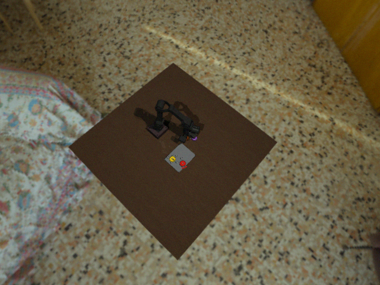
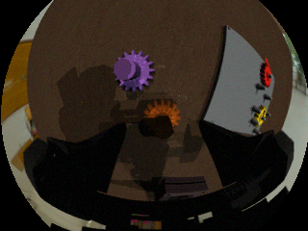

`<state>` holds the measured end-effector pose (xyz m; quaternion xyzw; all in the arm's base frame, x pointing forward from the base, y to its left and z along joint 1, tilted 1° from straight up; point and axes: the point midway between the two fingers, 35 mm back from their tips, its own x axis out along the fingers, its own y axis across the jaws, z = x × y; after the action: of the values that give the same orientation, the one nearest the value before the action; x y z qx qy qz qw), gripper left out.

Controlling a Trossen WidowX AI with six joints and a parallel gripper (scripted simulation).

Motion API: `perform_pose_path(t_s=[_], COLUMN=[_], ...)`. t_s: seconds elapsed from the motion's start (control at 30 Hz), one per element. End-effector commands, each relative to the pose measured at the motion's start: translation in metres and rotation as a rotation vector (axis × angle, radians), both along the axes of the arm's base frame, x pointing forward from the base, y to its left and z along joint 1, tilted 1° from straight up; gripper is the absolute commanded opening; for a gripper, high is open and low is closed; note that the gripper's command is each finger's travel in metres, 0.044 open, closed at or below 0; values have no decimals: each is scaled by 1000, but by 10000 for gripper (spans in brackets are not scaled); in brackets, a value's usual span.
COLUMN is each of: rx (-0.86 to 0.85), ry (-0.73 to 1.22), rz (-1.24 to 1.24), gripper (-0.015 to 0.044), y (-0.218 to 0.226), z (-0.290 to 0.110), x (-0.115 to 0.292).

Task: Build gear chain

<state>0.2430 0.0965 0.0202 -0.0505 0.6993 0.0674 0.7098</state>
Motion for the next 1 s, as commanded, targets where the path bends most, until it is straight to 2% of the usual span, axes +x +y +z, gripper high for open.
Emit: perform_pose_path(t_s=[0.0, 0.13, 0.63, 0.87, 0.97], rx=[2, 2, 2, 2, 2], ry=[10, 10, 10, 10, 10], rz=[-1, -1, -1, -1, -1], gripper=[440, 440, 46, 0, 0], y=[0, 0, 0, 0, 0], z=[-3, -3, -3, -3, -2], x=[-3, -3, -3, -3, -3])
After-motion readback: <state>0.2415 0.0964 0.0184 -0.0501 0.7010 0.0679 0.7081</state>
